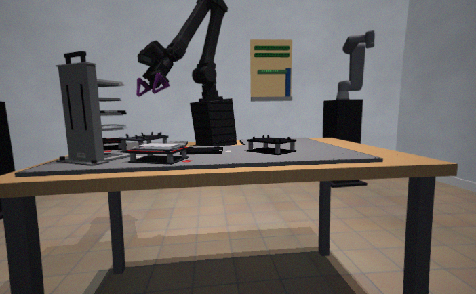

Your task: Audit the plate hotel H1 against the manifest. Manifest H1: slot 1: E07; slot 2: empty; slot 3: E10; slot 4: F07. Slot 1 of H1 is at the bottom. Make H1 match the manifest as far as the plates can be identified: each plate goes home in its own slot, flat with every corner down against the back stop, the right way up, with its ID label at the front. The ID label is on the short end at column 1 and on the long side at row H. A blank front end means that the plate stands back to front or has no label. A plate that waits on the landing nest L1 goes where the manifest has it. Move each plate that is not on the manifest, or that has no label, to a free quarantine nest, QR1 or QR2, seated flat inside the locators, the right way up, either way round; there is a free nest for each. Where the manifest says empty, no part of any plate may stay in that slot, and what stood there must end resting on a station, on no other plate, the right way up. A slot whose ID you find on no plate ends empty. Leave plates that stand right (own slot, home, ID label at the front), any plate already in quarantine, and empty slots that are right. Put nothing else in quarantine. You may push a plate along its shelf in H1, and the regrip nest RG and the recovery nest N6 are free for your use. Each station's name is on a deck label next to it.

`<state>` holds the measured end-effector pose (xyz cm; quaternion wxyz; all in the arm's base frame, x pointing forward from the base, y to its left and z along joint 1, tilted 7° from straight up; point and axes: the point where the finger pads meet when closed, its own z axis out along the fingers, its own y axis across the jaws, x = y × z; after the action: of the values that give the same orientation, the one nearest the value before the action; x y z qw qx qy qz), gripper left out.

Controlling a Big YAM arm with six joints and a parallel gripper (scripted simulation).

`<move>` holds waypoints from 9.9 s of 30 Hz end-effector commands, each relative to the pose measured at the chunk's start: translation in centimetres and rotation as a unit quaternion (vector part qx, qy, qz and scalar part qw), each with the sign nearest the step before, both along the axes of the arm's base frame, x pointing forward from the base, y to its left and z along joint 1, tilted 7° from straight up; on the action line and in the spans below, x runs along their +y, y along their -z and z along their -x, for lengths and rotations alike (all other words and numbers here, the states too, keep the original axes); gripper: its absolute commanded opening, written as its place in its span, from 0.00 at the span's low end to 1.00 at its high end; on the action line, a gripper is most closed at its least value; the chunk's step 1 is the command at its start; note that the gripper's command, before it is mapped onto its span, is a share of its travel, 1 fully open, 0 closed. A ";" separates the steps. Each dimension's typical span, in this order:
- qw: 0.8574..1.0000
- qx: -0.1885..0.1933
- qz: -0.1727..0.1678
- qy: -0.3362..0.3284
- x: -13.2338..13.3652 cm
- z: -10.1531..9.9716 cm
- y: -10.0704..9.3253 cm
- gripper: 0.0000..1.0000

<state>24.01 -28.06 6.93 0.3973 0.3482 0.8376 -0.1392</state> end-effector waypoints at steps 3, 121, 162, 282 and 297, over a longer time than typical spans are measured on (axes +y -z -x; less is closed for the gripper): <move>0.996 0.007 0.068 -0.053 -1.0 0.8 -1.4 1.00; 0.996 0.002 0.077 -0.054 -5.5 2.7 -5.9 1.00; 0.996 -0.001 0.075 -0.054 -8.4 -1.4 -6.4 1.00; 0.997 0.014 0.058 -0.053 -7.9 -1.1 -5.0 0.86; 0.997 0.014 0.058 -0.053 -6.9 0.3 -4.7 0.86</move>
<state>24.19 -34.66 10.73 0.4069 0.2819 0.8539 -0.1609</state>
